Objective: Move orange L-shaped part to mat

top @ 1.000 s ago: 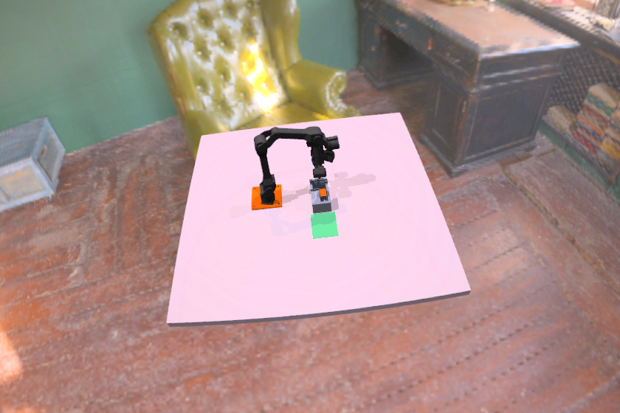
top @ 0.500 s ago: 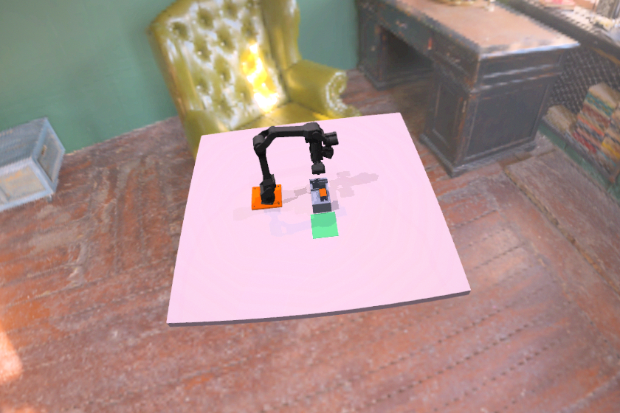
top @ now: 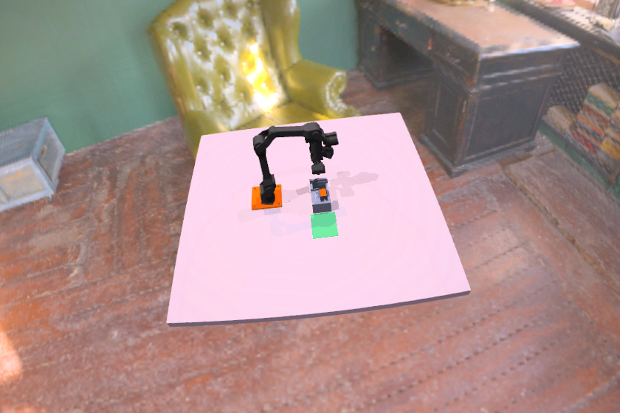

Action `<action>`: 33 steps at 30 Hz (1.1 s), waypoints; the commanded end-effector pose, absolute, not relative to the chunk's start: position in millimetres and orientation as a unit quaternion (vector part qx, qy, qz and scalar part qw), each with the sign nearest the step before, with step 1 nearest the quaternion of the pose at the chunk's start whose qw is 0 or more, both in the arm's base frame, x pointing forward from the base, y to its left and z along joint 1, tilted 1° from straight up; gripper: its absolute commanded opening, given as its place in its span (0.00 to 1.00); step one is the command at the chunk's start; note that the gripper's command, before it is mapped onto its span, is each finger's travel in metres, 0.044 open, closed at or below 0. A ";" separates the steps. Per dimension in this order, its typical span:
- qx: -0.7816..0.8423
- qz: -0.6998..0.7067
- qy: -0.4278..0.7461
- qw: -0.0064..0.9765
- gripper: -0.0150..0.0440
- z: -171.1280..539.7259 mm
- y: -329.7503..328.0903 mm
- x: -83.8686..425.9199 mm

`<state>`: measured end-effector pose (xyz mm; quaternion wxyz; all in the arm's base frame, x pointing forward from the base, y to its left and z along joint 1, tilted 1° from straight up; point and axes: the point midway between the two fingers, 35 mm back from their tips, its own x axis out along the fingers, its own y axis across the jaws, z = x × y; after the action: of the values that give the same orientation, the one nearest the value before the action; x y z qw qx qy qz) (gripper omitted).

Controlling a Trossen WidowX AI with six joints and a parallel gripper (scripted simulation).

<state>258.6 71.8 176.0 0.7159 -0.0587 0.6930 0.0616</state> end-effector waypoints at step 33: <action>0.463 -0.444 0.530 0.554 0.73 180.5 -1.3 284.1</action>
<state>280.3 3.2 176.9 0.5781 0.4265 0.5583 -0.4150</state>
